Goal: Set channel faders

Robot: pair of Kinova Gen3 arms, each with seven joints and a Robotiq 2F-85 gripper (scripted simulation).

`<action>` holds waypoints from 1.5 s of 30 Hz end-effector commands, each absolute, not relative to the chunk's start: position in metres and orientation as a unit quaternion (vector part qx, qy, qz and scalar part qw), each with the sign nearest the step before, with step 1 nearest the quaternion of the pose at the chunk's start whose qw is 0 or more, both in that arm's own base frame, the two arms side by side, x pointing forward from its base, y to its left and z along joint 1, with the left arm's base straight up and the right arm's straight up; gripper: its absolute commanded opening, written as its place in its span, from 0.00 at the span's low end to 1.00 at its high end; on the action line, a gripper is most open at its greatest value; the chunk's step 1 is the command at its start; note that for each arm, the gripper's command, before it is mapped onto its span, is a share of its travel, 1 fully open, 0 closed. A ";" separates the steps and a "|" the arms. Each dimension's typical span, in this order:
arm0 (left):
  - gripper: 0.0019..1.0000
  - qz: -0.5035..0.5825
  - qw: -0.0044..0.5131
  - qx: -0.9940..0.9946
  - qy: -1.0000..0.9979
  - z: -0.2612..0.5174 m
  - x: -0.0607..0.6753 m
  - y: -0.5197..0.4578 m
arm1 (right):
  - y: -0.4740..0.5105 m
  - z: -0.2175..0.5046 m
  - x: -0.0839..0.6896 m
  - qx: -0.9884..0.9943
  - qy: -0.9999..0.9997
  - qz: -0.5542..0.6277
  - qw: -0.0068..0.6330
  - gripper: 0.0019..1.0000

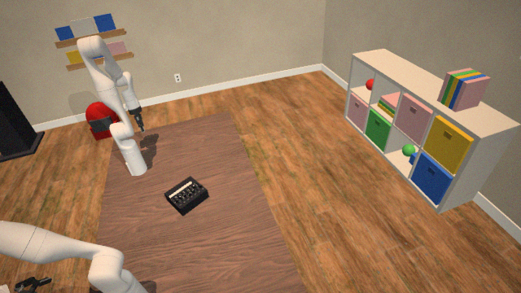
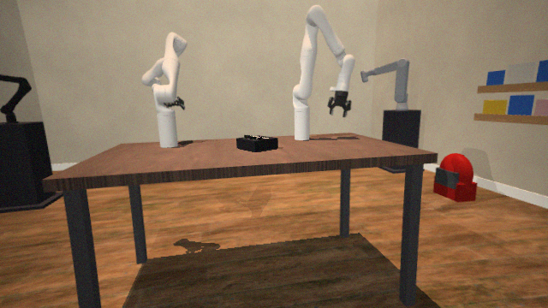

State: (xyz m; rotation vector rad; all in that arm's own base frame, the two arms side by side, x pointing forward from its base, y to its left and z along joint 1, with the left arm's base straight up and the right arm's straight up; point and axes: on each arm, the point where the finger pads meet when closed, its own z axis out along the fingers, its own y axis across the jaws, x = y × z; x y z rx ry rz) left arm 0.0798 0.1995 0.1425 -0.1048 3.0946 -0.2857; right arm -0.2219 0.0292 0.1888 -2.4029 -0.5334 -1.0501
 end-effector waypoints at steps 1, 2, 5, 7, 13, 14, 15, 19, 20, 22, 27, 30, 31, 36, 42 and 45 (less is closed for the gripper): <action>1.00 -0.091 0.016 -0.034 0.995 0.143 0.080 0.200 | 0.002 0.184 -0.233 -0.874 -0.231 -0.356 0.238 1.00; 1.00 -0.091 0.016 -0.034 0.995 0.143 0.080 0.200 | -0.010 0.182 -0.236 -0.875 -0.244 -0.345 0.237 1.00; 1.00 -0.091 0.016 -0.034 0.995 0.143 0.080 0.200 | -0.033 0.178 -0.241 -0.877 -0.270 -0.322 0.234 1.00; 1.00 -0.091 0.016 -0.034 0.995 0.143 0.080 0.200 | -0.057 0.174 -0.245 -0.878 -0.296 -0.299 0.230 1.00; 1.00 -0.091 0.016 -0.034 0.995 0.143 0.080 0.200 | -0.107 0.168 -0.246 -0.875 -0.348 -0.256 0.218 1.00; 1.00 -0.091 0.016 -0.034 0.995 0.143 0.080 0.200 | -0.120 0.167 -0.245 -0.874 -0.361 -0.245 0.214 1.00; 1.00 -0.091 0.016 -0.034 0.995 0.143 0.080 0.200 | -0.132 0.166 -0.244 -0.873 -0.373 -0.235 0.210 1.00; 1.00 -0.091 0.016 -0.034 0.995 0.143 0.080 0.200 | -0.157 0.164 -0.240 -0.869 -0.398 -0.214 0.202 1.00; 1.00 -0.091 0.016 -0.034 0.995 0.143 0.080 0.200 | -0.170 0.164 -0.237 -0.866 -0.411 -0.205 0.198 1.00; 1.00 -0.091 0.016 -0.034 0.995 0.143 0.080 0.200 | -0.182 0.163 -0.235 -0.864 -0.423 -0.195 0.193 1.00; 1.00 -0.091 0.016 -0.034 0.995 0.143 0.080 0.200 | -0.229 0.162 -0.219 -0.851 -0.470 -0.159 0.173 1.00; 1.00 -0.091 0.016 -0.034 0.995 0.143 0.080 0.200 | -0.252 0.163 -0.209 -0.843 -0.492 -0.143 0.163 1.00; 1.00 -0.091 0.016 -0.034 0.995 0.143 0.080 0.200 | -0.262 0.163 -0.203 -0.839 -0.503 -0.135 0.157 1.00; 1.00 -0.091 0.016 -0.034 0.995 0.143 0.080 0.200 | -0.293 0.165 -0.185 -0.827 -0.533 -0.113 0.140 1.00; 1.00 -0.091 0.016 -0.034 0.995 0.143 0.080 0.200 | -0.337 0.169 -0.152 -0.804 -0.579 -0.081 0.112 1.00; 1.00 -0.091 0.016 -0.034 0.995 0.143 0.080 0.200 | -0.353 0.171 -0.137 -0.794 -0.595 -0.071 0.101 1.00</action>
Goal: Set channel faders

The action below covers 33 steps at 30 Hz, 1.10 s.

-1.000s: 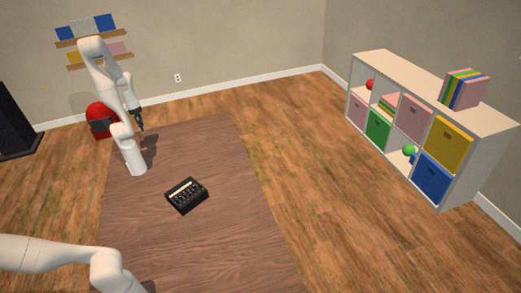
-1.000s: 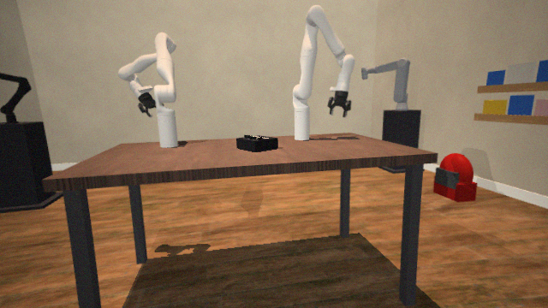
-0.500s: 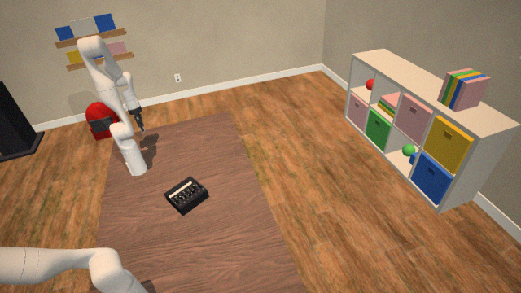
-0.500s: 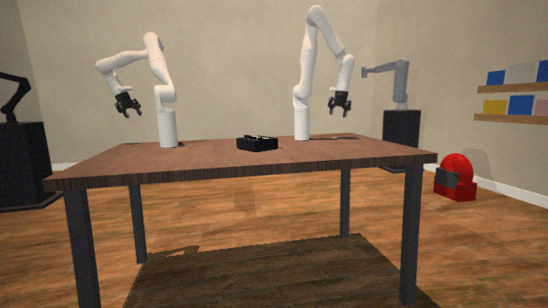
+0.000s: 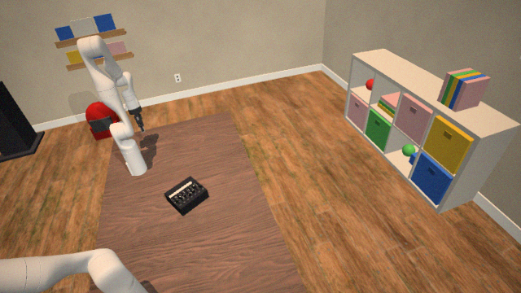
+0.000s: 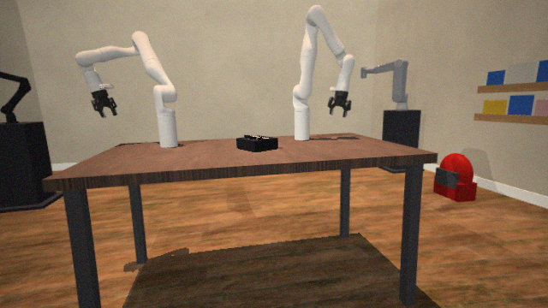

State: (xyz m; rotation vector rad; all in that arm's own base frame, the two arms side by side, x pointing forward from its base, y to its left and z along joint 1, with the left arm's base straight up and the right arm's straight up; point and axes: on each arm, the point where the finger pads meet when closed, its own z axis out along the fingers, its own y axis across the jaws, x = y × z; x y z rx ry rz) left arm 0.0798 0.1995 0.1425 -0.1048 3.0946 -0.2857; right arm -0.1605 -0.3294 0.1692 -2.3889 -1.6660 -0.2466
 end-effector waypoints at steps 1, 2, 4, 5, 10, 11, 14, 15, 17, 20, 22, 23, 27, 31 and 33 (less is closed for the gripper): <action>1.00 -0.091 0.016 -0.034 0.995 0.143 0.080 0.200 | -0.360 0.173 -0.130 -0.790 -0.602 -0.066 0.096 1.00; 1.00 -0.091 0.016 -0.034 0.995 0.143 0.080 0.200 | -0.367 0.174 -0.123 -0.785 -0.610 -0.061 0.090 1.00; 1.00 -0.091 0.016 -0.034 0.995 0.143 0.080 0.200 | -0.379 0.176 -0.109 -0.776 -0.623 -0.052 0.080 1.00; 1.00 -0.091 0.016 -0.034 0.995 0.143 0.080 0.200 | -0.379 0.176 -0.109 -0.776 -0.623 -0.052 0.080 1.00; 1.00 -0.091 0.016 -0.034 0.995 0.143 0.080 0.200 | -0.400 0.181 -0.083 -0.759 -0.647 -0.037 0.061 1.00; 1.00 -0.091 0.016 -0.034 0.995 0.143 0.080 0.200 | -0.405 0.182 -0.077 -0.755 -0.653 -0.034 0.056 1.00; 1.00 -0.091 0.016 -0.034 0.995 0.143 0.080 0.200 | -0.416 0.186 -0.059 -0.744 -0.667 -0.025 0.044 1.00; 1.00 -0.091 0.016 -0.034 0.995 0.143 0.080 0.200 | -0.420 0.187 -0.053 -0.740 -0.671 -0.023 0.040 1.00; 1.00 -0.091 0.016 -0.034 0.995 0.143 0.080 0.200 | -0.426 0.189 -0.043 -0.733 -0.679 -0.018 0.033 1.00; 1.00 -0.091 0.016 -0.034 0.995 0.143 0.080 0.200 | -0.433 0.192 -0.029 -0.725 -0.688 -0.013 0.024 1.00; 1.00 -0.091 0.016 -0.034 0.995 0.143 0.080 0.200 | -0.435 0.193 -0.025 -0.722 -0.691 -0.011 0.021 1.00; 1.00 -0.091 0.016 -0.034 0.995 0.143 0.080 0.200 | -0.435 0.193 -0.025 -0.722 -0.691 -0.011 0.021 1.00; 1.00 -0.091 0.016 -0.034 0.995 0.143 0.080 0.200 | -0.442 0.196 -0.012 -0.714 -0.700 -0.006 0.012 1.00; 1.00 -0.091 0.016 -0.034 0.995 0.143 0.080 0.200 | -0.446 0.198 -0.003 -0.708 -0.706 -0.003 0.006 1.00; 1.00 -0.091 0.016 -0.034 0.995 0.143 0.080 0.200 | -0.447 0.199 0.000 -0.706 -0.708 -0.002 0.004 1.00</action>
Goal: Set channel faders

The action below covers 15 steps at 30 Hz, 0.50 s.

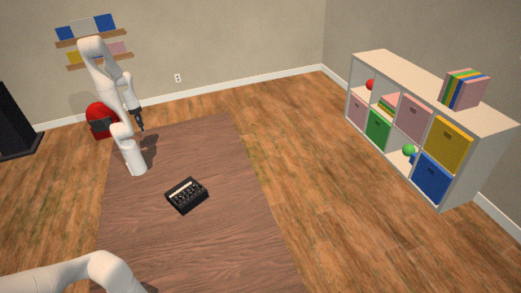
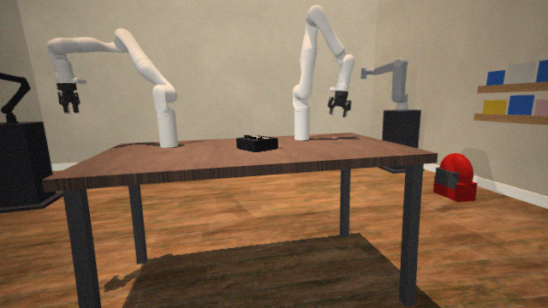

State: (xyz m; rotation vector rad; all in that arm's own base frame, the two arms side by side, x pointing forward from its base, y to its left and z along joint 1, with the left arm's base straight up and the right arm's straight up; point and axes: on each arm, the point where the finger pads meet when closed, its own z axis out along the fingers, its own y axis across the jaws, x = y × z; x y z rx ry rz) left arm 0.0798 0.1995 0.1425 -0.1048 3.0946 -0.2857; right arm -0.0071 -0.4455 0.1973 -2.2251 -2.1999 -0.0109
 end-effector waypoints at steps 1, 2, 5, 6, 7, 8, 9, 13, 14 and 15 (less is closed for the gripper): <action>1.00 -0.091 0.016 -0.034 0.995 0.143 0.080 0.200 | -0.448 0.199 0.002 -0.705 -0.709 -0.002 0.003 1.00; 1.00 -0.091 0.016 -0.034 0.995 0.143 0.080 0.200 | -0.449 0.199 0.003 -0.704 -0.710 -0.001 0.002 1.00; 1.00 -0.091 0.016 -0.034 0.995 0.143 0.080 0.200 | -0.449 0.200 0.005 -0.703 -0.711 0.000 0.001 1.00; 1.00 -0.091 0.016 -0.034 0.995 0.143 0.080 0.200 | -0.449 0.200 0.005 -0.703 -0.711 0.000 0.001 1.00; 1.00 -0.091 0.016 -0.034 0.995 0.143 0.080 0.200 | -0.449 0.200 0.005 -0.703 -0.711 0.000 0.001 1.00; 1.00 -0.091 0.016 -0.034 0.995 0.143 0.080 0.200 | -0.450 0.200 0.006 -0.703 -0.712 0.000 0.000 1.00; 1.00 -0.091 0.016 -0.034 0.995 0.143 0.080 0.200 | -0.450 0.200 0.006 -0.702 -0.712 0.000 0.000 1.00; 1.00 -0.091 0.016 -0.034 0.995 0.143 0.080 0.200 | -0.450 0.200 0.006 -0.702 -0.712 0.000 0.000 1.00; 1.00 -0.091 0.016 -0.034 0.995 0.143 0.080 0.200 | -0.450 0.200 0.006 -0.702 -0.712 0.000 0.000 1.00; 1.00 -0.091 0.016 -0.034 0.995 0.143 0.080 0.200 | -0.450 0.200 0.006 -0.702 -0.712 0.000 0.000 1.00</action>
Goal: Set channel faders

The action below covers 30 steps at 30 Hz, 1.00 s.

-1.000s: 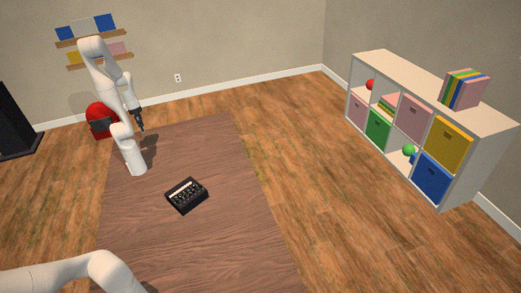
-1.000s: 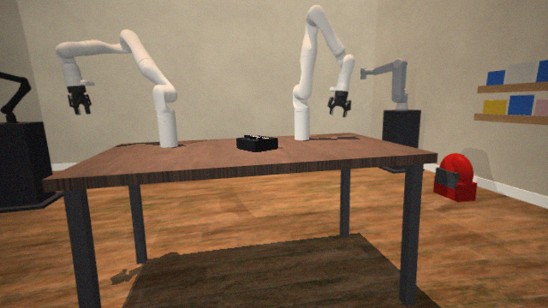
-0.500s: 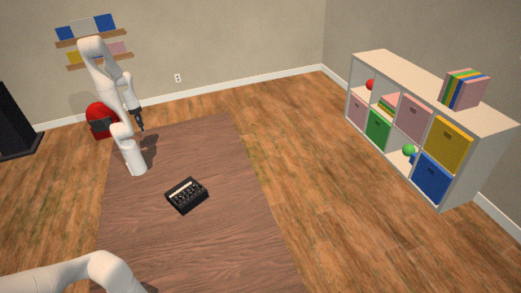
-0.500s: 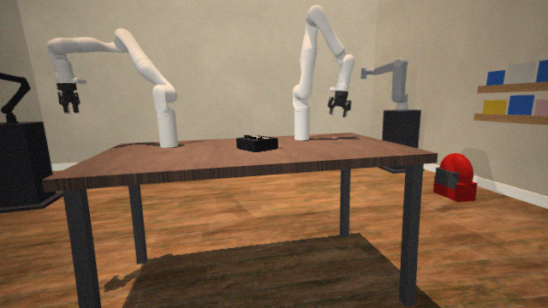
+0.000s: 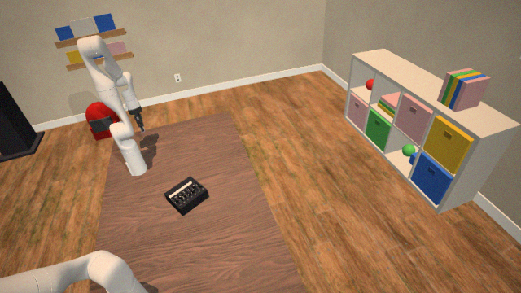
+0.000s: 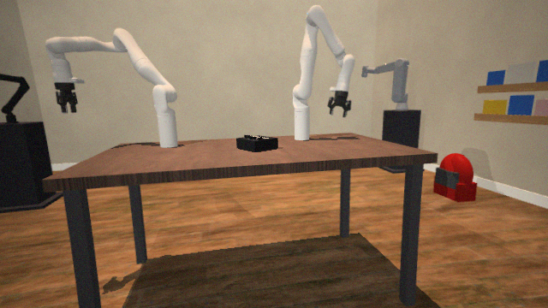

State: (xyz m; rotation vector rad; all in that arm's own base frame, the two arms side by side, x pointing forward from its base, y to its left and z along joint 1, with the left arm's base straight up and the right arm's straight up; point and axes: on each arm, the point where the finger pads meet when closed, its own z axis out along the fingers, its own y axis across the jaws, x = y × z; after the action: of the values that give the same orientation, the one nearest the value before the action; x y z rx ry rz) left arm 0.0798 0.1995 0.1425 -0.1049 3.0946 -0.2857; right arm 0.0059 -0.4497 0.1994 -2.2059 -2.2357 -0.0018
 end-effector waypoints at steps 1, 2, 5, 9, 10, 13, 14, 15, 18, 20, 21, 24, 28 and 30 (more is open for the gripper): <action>1.00 -0.091 0.016 -0.034 0.995 0.143 0.080 0.200 | -0.450 0.200 0.006 -0.702 -0.712 0.000 0.000 1.00; 1.00 -0.091 0.016 -0.034 0.995 0.143 0.080 0.200 | -0.450 0.200 0.006 -0.702 -0.712 0.000 0.000 1.00; 1.00 -0.089 0.018 -0.035 0.995 0.145 0.083 0.200 | -0.450 0.200 0.006 -0.702 -0.712 0.000 0.000 1.00; 1.00 -0.086 0.020 -0.036 0.995 0.148 0.088 0.201 | -0.450 0.200 0.006 -0.702 -0.712 0.000 0.000 1.00; 1.00 -0.084 0.021 -0.037 0.996 0.150 0.091 0.201 | -0.450 0.200 0.006 -0.702 -0.712 0.000 0.000 1.00; 1.00 -0.076 0.028 -0.040 0.996 0.159 0.105 0.202 | -0.450 0.200 0.006 -0.702 -0.712 0.000 0.000 1.00; 1.00 -0.073 0.031 -0.041 0.996 0.162 0.110 0.201 | -0.450 0.200 0.006 -0.702 -0.712 0.000 0.000 1.00; 1.00 -0.069 0.034 -0.042 0.996 0.167 0.117 0.201 | -0.450 0.200 0.006 -0.702 -0.712 0.000 0.000 1.00; 1.00 -0.057 0.046 -0.046 0.996 0.183 0.141 0.198 | -0.450 0.200 0.006 -0.702 -0.712 0.000 0.000 1.00; 1.00 -0.048 0.056 -0.049 0.996 0.196 0.161 0.192 | -0.450 0.200 0.006 -0.702 -0.712 0.000 0.000 1.00; 1.00 -0.044 0.062 -0.049 0.996 0.203 0.172 0.188 | -0.450 0.200 0.006 -0.702 -0.712 0.000 0.000 1.00; 1.00 -0.036 0.073 -0.050 0.995 0.219 0.194 0.178 | -0.450 0.200 0.006 -0.702 -0.712 0.000 0.000 1.00; 1.00 -0.029 0.085 -0.050 0.995 0.235 0.218 0.162 | -0.450 0.200 0.006 -0.702 -0.712 0.000 0.000 1.00; 1.00 -0.026 0.091 -0.049 0.994 0.243 0.230 0.152 | -0.450 0.200 0.006 -0.702 -0.712 0.000 0.000 1.00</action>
State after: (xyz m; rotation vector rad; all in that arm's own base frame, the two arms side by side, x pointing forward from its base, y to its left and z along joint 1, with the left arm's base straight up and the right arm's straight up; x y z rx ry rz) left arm 0.1993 0.1684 0.2144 -0.1899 2.9735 -0.1504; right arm 0.0063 -0.4497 0.1993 -2.2051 -2.2364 -0.0019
